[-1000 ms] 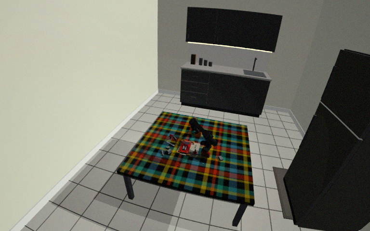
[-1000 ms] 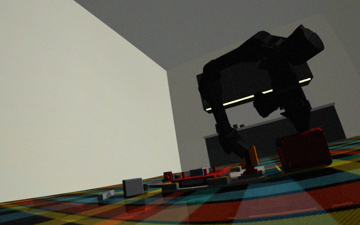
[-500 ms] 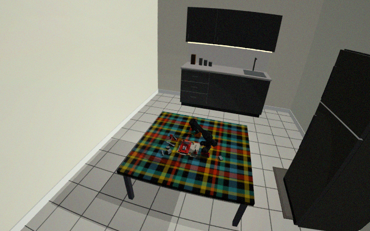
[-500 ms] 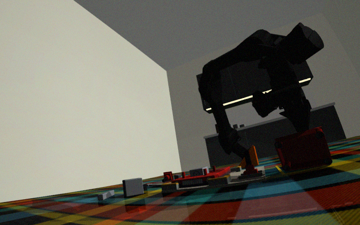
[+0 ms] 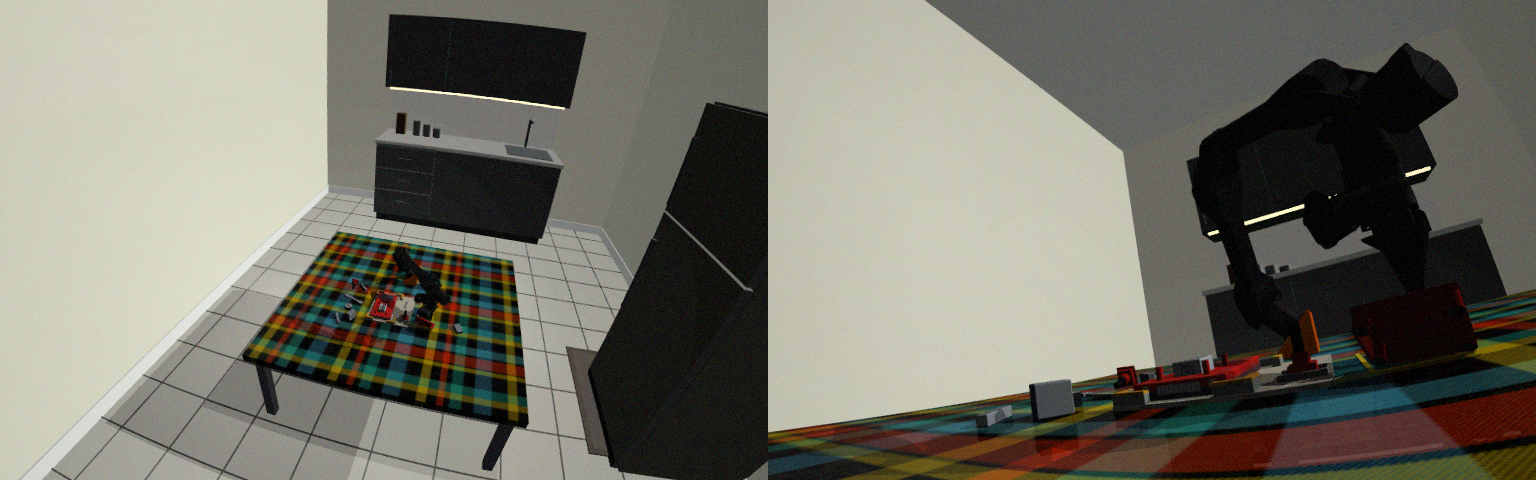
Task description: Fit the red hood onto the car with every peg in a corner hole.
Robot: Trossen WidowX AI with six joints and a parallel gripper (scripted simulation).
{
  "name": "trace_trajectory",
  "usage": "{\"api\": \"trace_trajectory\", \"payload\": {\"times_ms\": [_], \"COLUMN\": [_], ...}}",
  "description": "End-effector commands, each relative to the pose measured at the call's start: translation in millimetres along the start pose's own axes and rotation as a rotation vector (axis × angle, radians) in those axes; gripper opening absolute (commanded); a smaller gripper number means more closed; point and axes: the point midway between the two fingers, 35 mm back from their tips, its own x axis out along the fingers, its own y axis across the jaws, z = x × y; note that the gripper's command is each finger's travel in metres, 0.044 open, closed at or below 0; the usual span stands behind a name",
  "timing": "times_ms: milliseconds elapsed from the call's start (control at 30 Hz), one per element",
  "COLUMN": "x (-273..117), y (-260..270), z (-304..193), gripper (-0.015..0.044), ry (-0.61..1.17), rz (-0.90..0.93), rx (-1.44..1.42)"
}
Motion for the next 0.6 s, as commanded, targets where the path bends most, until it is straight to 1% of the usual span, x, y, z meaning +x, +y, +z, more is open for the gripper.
{"api": "trace_trajectory", "payload": {"times_ms": [0, 300, 567], "x": [-11, -77, -74], "y": [2, -3, -2], "z": [-2, 0, -1], "gripper": [0.0, 0.0, 0.0], "ry": [0.005, 0.021, 0.024], "rz": [0.008, 0.024, 0.032], "rx": [-0.006, -0.02, -0.026]}}
